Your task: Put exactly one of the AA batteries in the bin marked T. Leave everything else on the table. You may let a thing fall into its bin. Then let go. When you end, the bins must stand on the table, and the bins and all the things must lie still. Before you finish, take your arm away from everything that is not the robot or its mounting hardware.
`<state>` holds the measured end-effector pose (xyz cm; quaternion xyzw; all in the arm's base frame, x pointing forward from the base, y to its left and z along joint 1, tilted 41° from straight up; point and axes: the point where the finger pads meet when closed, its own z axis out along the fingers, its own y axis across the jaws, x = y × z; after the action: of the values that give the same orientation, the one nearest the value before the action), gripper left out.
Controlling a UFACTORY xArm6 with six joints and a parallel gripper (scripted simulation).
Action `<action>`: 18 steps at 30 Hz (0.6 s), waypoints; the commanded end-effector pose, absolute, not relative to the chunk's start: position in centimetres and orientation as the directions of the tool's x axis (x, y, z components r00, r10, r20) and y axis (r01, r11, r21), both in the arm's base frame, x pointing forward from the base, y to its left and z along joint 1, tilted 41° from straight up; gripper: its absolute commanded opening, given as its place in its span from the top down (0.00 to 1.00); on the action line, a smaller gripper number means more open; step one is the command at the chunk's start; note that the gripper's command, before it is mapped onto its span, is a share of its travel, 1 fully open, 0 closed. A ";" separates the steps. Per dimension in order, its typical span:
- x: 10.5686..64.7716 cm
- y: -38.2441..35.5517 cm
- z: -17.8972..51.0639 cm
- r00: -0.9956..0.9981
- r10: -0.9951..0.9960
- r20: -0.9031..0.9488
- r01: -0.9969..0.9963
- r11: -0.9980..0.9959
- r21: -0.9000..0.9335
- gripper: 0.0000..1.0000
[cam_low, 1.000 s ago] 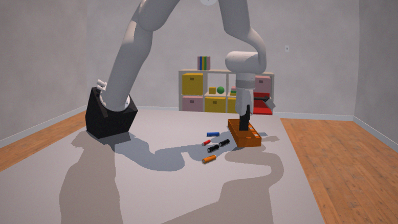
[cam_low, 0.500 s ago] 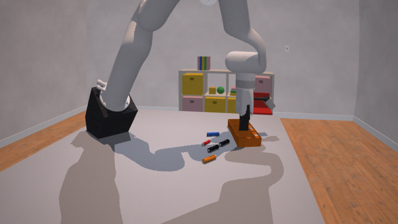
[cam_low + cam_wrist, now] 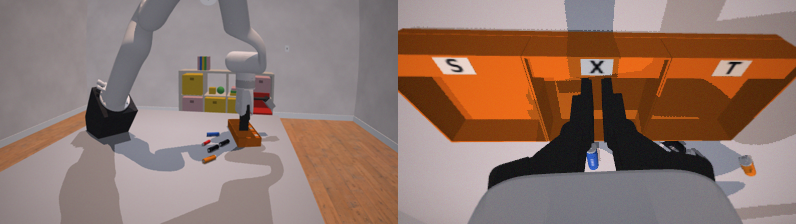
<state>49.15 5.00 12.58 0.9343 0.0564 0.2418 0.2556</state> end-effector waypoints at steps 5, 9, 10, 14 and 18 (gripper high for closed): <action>49.2 5.1 12.8 0.875 0.230 0.425 -0.018 -0.863 0.504 0.93; 48.9 5.4 13.2 0.875 0.230 0.425 -0.018 -0.863 0.504 0.93; 48.8 5.4 13.3 0.875 0.230 0.425 -0.018 -0.863 0.504 0.93; 48.7 5.6 13.5 0.875 0.230 0.425 -0.018 -0.863 0.504 0.93; 48.4 5.8 13.9 0.875 0.230 0.425 -0.018 -0.864 0.504 0.93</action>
<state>48.62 5.48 13.38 0.9344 0.0564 0.2417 0.2557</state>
